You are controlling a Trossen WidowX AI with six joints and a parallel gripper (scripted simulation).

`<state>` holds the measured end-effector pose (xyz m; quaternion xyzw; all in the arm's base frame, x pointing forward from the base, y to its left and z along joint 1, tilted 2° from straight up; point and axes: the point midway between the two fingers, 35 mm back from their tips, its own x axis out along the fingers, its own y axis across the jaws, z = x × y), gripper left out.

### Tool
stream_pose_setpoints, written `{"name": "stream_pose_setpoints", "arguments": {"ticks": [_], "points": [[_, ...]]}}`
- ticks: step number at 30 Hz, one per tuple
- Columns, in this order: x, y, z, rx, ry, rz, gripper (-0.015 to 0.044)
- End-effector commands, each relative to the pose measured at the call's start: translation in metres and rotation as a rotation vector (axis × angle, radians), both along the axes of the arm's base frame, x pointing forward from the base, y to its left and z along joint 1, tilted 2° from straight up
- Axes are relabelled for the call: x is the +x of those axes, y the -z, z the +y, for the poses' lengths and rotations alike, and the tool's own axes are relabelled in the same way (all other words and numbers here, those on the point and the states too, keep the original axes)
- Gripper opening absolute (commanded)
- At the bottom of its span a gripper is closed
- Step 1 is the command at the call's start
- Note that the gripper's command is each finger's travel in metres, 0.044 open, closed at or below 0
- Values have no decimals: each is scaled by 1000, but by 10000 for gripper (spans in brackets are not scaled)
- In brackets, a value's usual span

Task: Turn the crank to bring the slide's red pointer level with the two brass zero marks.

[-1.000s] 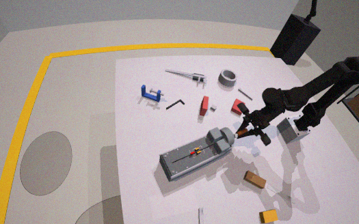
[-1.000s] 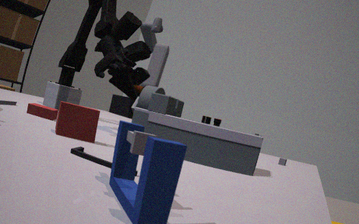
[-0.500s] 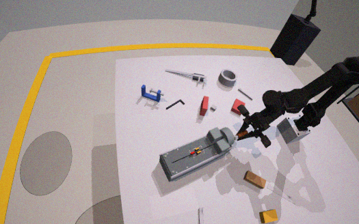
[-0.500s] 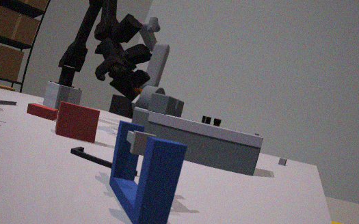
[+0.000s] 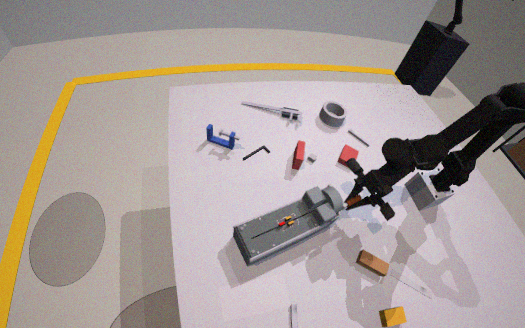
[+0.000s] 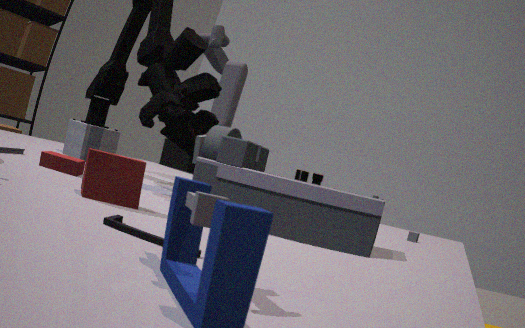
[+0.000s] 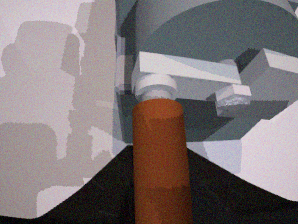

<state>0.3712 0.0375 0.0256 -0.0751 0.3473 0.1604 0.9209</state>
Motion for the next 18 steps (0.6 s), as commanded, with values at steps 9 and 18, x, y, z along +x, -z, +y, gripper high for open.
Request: {"name": "stream_pose_setpoints", "arguments": {"ticks": [9, 18], "points": [[2, 20, -1, 0, 2, 10, 0], [5, 31, -10, -1, 2, 10, 0]]}}
